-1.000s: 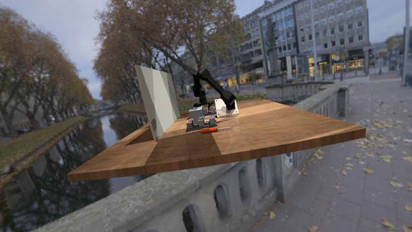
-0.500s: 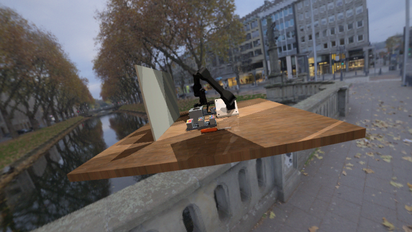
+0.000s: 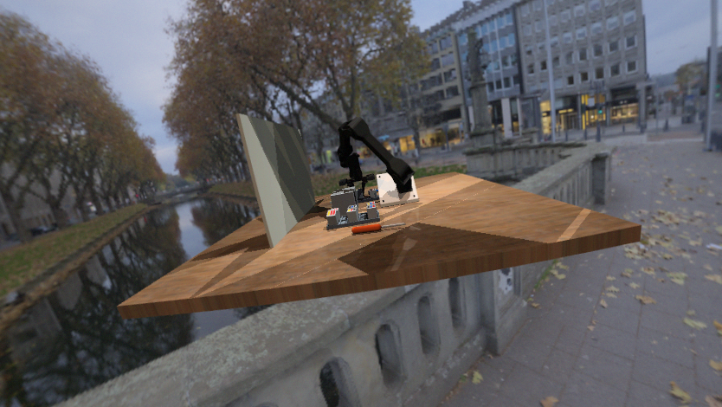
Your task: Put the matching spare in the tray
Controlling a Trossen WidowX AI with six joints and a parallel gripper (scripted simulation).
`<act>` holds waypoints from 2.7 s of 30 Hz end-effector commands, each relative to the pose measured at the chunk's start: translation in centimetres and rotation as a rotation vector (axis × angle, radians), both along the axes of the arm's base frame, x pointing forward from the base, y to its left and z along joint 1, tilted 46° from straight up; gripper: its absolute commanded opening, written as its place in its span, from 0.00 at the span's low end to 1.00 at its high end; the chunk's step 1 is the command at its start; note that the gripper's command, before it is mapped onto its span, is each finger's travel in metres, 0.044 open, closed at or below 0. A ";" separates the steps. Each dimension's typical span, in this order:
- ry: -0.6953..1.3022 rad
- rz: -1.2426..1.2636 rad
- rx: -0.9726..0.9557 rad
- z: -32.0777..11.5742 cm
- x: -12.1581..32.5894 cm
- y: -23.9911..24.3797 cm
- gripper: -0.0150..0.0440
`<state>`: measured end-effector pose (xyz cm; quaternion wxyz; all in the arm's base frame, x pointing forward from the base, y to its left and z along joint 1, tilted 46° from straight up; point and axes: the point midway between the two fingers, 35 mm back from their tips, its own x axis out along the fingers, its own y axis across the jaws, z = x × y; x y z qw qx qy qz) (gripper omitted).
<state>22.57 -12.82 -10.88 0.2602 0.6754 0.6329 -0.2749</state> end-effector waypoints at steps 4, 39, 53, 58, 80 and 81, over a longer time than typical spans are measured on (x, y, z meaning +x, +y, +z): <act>-0.010 -0.002 -0.015 3.3 -0.1 -3.5 0.25; -0.006 -0.009 -0.016 7.9 1.8 -9.4 0.25; -0.005 -0.016 -0.017 7.5 6.5 -10.2 0.25; -0.002 -0.023 -0.015 7.5 8.1 -10.3 0.25; 0.000 -0.031 -0.012 6.7 10.3 -9.8 0.25; 0.000 -0.031 -0.012 6.6 10.3 -9.7 0.25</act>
